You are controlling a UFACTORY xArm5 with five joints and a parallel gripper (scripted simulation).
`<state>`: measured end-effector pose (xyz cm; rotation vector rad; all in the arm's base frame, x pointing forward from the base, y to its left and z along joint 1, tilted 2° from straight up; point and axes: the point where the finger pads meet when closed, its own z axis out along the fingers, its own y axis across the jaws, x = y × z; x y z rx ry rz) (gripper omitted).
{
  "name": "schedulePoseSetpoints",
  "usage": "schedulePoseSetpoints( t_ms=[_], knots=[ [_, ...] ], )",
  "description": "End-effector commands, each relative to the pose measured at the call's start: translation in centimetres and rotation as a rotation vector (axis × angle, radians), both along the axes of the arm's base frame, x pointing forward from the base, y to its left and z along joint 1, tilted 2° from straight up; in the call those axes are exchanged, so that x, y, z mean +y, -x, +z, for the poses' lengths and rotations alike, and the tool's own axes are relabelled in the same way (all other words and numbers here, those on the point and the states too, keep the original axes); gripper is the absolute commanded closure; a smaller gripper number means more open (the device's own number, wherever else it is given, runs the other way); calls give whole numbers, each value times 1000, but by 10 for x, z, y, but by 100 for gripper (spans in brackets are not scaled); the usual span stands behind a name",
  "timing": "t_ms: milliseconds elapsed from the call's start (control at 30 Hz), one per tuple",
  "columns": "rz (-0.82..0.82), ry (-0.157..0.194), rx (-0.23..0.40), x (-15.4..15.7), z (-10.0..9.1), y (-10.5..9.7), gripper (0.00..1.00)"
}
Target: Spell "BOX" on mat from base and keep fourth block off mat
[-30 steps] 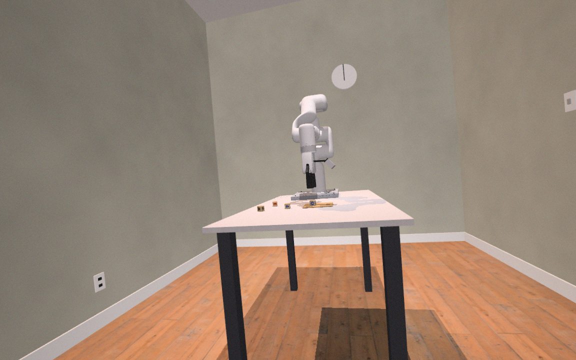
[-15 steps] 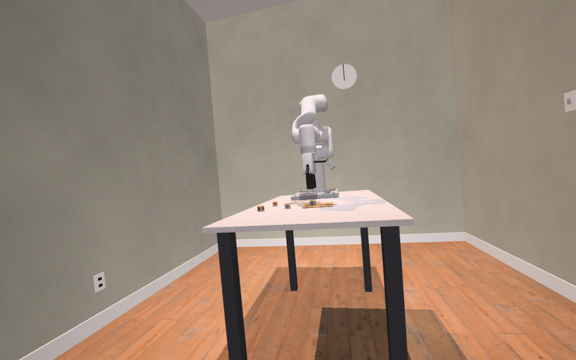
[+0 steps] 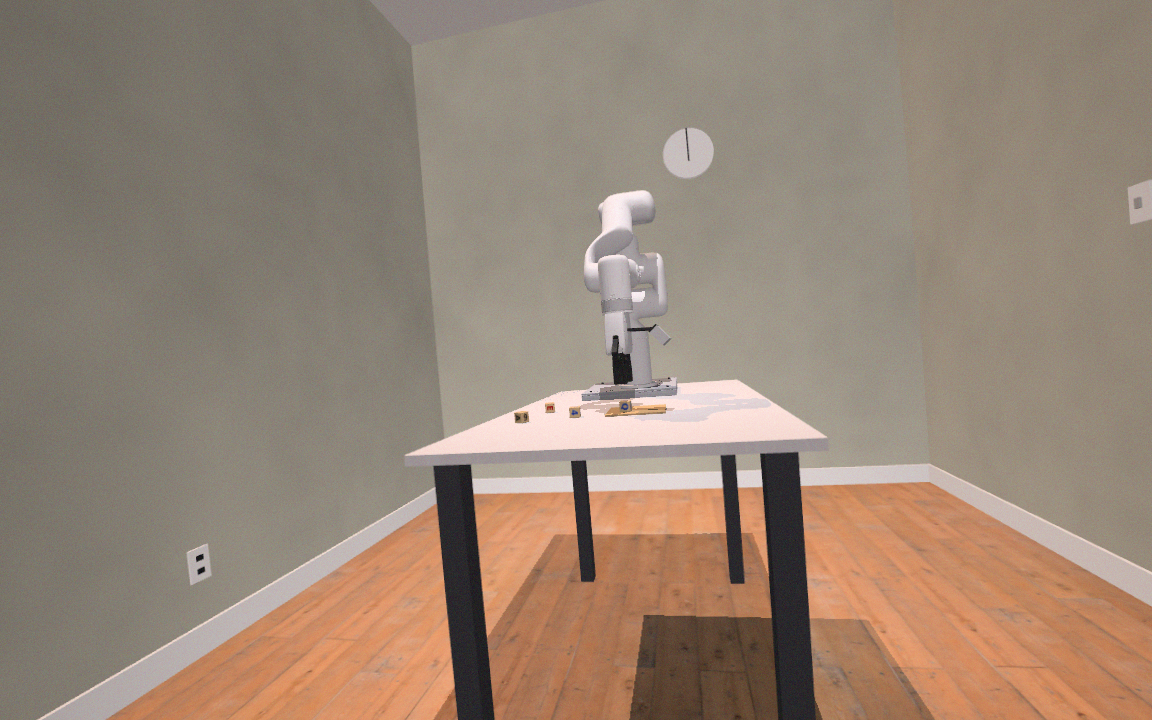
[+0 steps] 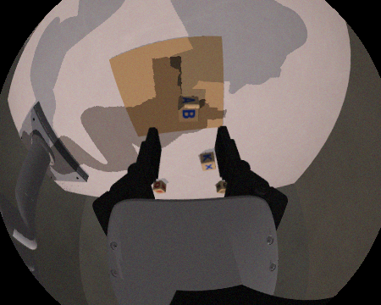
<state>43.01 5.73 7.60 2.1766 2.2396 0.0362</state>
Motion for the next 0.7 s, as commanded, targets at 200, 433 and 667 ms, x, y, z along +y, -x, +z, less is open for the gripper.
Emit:
schedulePoseSetpoints(
  t_ms=[200,433,667],
  knots=[
    [0,0,-4,0,-15,-2,37],
    [0,0,-4,0,-24,-2,37],
    [0,0,-4,0,-30,-3,37]
  ],
)
